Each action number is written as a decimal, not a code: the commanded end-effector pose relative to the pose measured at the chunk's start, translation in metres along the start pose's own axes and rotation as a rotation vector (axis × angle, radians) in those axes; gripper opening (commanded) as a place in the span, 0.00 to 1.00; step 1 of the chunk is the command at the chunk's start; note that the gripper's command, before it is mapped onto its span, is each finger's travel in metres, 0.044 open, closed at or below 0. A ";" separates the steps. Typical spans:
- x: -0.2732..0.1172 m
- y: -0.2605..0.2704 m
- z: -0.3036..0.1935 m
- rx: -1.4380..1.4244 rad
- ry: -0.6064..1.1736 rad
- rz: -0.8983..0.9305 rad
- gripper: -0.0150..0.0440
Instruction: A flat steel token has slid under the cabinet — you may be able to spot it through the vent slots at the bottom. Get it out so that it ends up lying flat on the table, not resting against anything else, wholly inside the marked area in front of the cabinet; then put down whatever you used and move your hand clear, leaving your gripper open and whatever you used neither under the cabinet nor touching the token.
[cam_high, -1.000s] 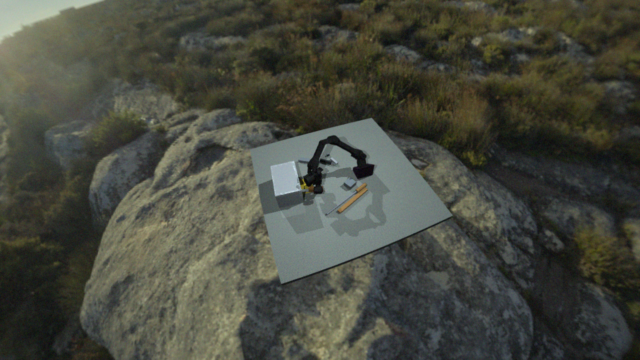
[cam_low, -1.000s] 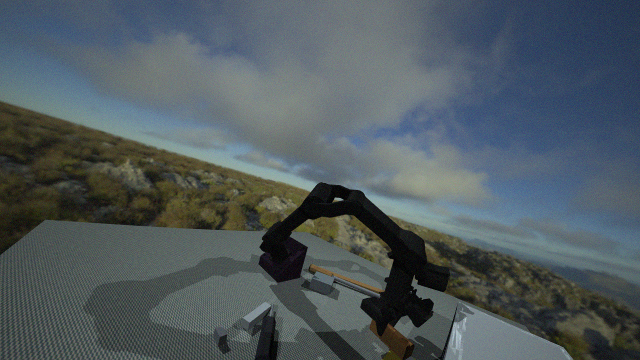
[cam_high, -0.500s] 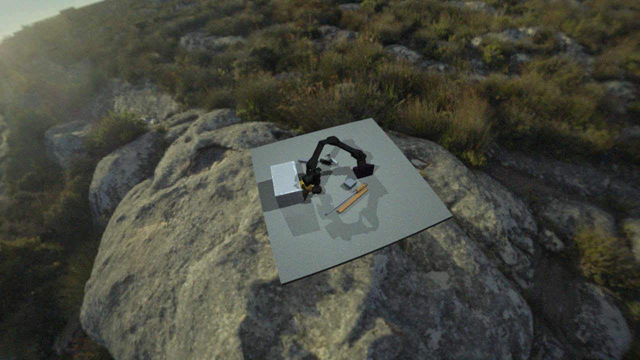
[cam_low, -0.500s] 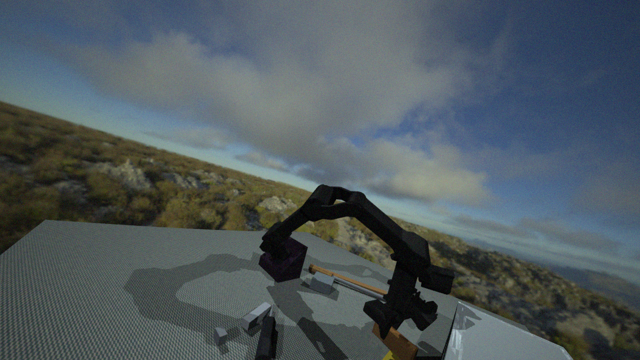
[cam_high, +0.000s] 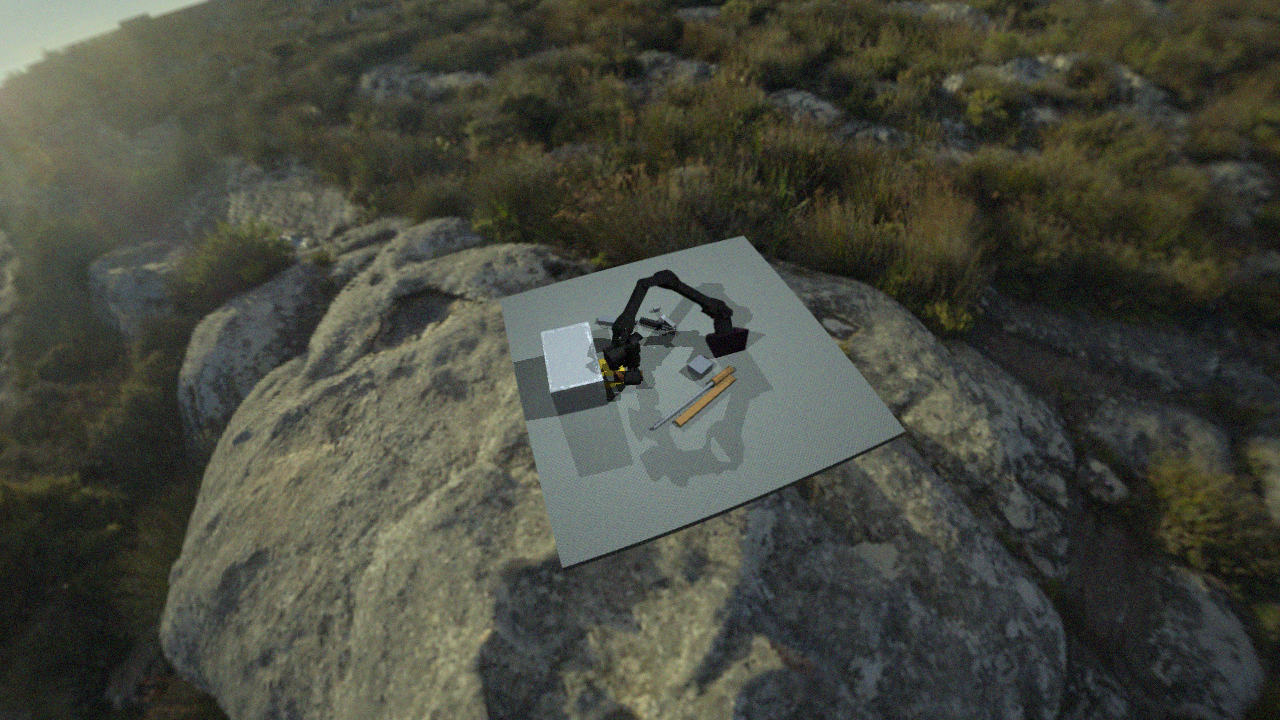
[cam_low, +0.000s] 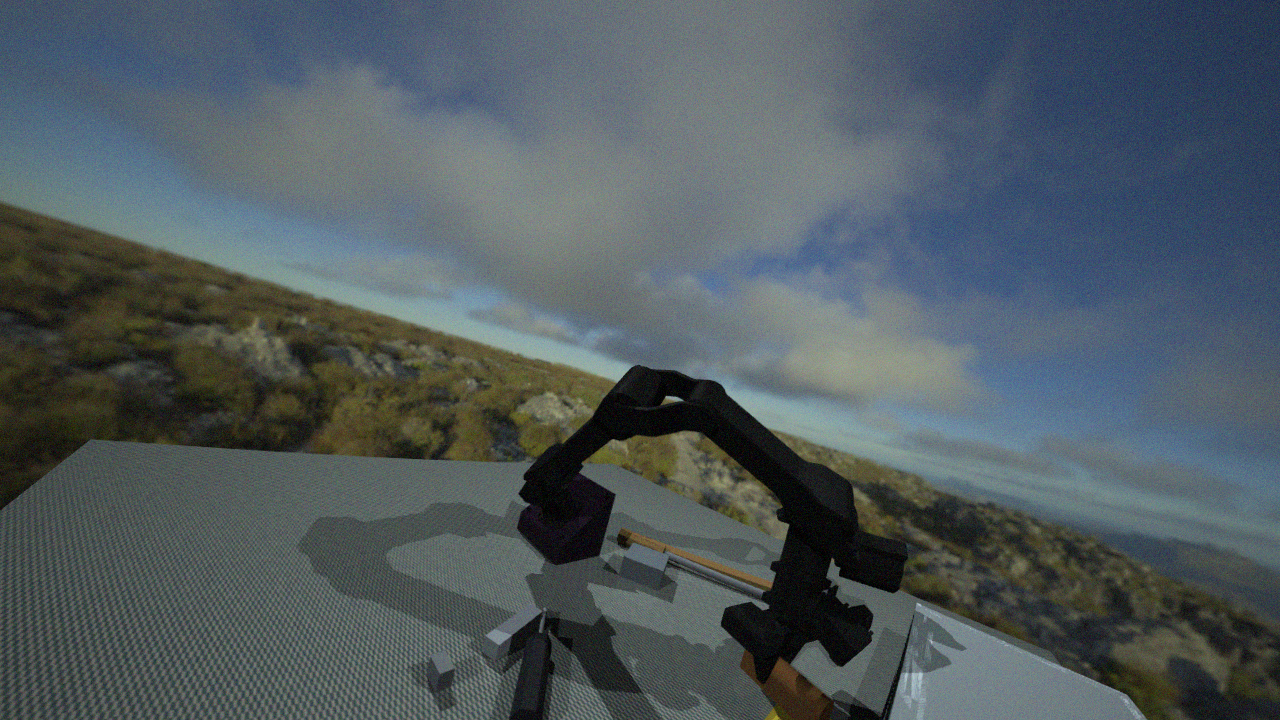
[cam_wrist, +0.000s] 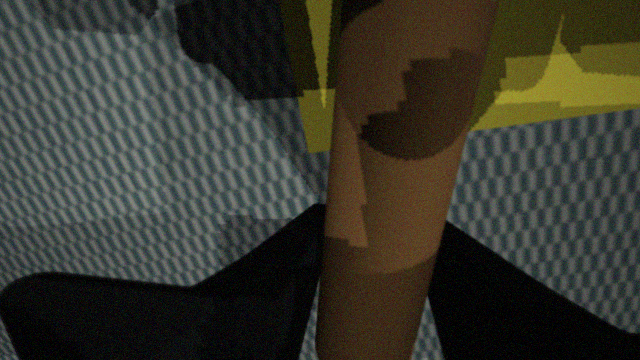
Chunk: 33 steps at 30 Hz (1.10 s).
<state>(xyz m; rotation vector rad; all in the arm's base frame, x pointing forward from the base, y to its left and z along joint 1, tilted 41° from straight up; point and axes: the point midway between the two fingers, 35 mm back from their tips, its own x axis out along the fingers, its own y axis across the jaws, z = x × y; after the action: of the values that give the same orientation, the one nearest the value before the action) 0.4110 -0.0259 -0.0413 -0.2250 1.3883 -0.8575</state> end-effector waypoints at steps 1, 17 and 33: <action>0.001 -0.003 -0.001 0.006 0.002 -0.002 0.25; 0.001 -0.002 -0.015 0.005 0.003 -0.002 0.25; 0.002 -0.002 -0.032 0.005 0.004 -0.002 0.25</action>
<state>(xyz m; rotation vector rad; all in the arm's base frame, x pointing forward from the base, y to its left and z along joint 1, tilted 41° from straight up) 0.3871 -0.0193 -0.0462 -0.2205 1.3881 -0.8607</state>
